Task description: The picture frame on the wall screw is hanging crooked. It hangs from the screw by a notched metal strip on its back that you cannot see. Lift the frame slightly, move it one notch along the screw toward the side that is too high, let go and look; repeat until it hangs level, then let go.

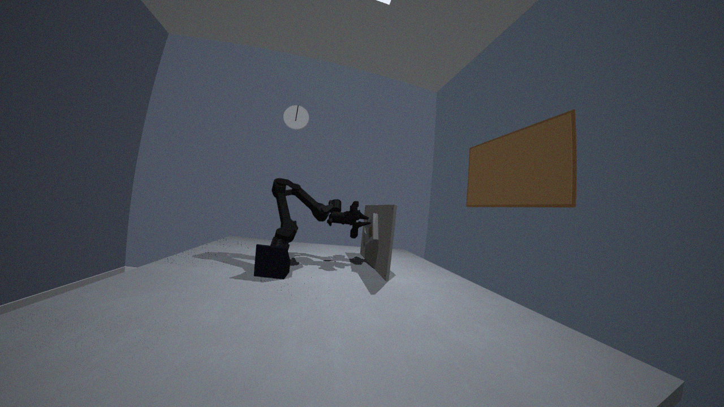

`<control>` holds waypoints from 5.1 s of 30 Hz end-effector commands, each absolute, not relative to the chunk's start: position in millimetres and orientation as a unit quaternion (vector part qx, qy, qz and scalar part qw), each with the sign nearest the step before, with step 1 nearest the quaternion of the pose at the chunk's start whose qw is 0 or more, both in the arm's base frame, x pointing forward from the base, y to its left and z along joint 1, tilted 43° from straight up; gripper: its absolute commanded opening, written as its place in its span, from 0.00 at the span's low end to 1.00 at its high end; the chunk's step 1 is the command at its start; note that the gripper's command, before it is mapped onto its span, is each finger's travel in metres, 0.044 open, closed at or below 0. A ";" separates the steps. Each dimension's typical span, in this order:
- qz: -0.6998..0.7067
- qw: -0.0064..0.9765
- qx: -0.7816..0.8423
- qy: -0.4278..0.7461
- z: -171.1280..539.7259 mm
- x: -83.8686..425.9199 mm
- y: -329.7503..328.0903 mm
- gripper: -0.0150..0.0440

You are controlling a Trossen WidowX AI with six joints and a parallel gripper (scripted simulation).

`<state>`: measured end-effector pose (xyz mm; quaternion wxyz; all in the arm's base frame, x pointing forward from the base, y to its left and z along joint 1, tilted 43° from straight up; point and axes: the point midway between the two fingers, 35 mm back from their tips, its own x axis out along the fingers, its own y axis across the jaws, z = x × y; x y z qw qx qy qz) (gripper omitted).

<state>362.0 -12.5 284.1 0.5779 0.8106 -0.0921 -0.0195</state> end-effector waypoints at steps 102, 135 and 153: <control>-0.017 0.576 0.812 -0.097 279.5 361.9 -20.0 0.25; -0.015 0.560 0.823 -0.093 275.3 362.8 -17.6 0.25; -0.009 0.517 0.851 -0.094 275.3 362.9 -17.8 0.25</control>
